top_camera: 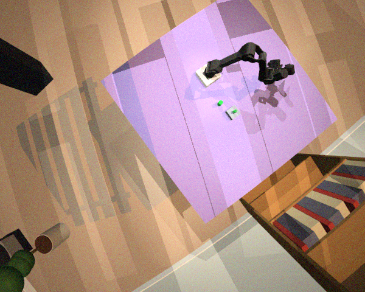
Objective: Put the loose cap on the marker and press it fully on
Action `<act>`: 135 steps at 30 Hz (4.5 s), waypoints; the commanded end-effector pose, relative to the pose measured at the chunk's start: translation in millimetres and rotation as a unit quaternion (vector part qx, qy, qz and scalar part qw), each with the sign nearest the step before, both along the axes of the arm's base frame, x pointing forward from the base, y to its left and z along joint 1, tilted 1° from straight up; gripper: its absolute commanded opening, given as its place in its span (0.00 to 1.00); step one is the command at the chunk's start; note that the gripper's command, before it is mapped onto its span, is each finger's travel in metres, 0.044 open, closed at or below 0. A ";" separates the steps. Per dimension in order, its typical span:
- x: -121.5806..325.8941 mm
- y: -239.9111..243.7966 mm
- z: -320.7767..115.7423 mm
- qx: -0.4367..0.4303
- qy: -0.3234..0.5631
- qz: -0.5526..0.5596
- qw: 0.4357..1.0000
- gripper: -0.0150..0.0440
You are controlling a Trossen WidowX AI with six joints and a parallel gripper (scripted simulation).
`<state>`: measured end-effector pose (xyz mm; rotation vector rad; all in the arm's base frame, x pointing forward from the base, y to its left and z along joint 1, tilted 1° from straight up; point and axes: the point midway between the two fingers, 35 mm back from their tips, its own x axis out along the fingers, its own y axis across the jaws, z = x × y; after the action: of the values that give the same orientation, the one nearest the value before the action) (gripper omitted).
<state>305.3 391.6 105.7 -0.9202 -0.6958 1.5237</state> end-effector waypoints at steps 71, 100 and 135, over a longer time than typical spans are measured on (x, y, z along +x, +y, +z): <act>-93.1 -466.5 -58.5 -0.516 0.381 -0.472 0.604 0.67; -93.5 -466.7 -97.4 -0.517 0.381 -0.472 0.604 0.54; -93.5 -465.9 -36.7 -0.516 0.381 -0.472 0.604 0.25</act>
<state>211.9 -73.8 62.1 -1.0009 1.3204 1.0010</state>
